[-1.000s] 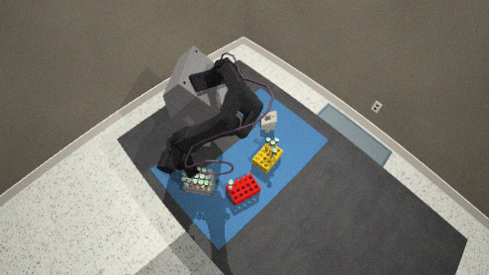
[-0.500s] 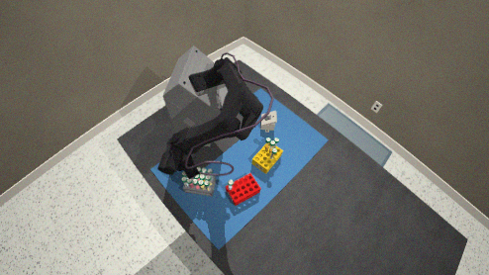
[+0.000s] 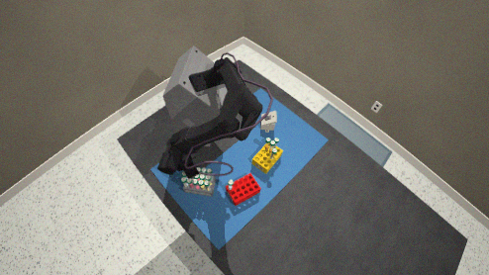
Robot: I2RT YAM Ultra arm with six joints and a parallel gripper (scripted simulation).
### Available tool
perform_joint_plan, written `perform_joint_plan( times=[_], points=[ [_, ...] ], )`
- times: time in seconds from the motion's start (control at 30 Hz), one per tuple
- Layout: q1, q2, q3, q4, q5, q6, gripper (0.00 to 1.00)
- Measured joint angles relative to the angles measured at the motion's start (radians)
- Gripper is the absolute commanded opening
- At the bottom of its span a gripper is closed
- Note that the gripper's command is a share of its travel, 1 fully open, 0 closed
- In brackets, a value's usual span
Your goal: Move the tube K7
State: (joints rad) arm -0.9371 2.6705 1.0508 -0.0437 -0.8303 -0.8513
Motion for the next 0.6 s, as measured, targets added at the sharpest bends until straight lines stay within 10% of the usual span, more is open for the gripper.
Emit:
perform_joint_plan(
  times=[0.6],
  points=[
    [0.001,0.000,0.000,0.009,0.006,0.000,0.30]
  ],
)
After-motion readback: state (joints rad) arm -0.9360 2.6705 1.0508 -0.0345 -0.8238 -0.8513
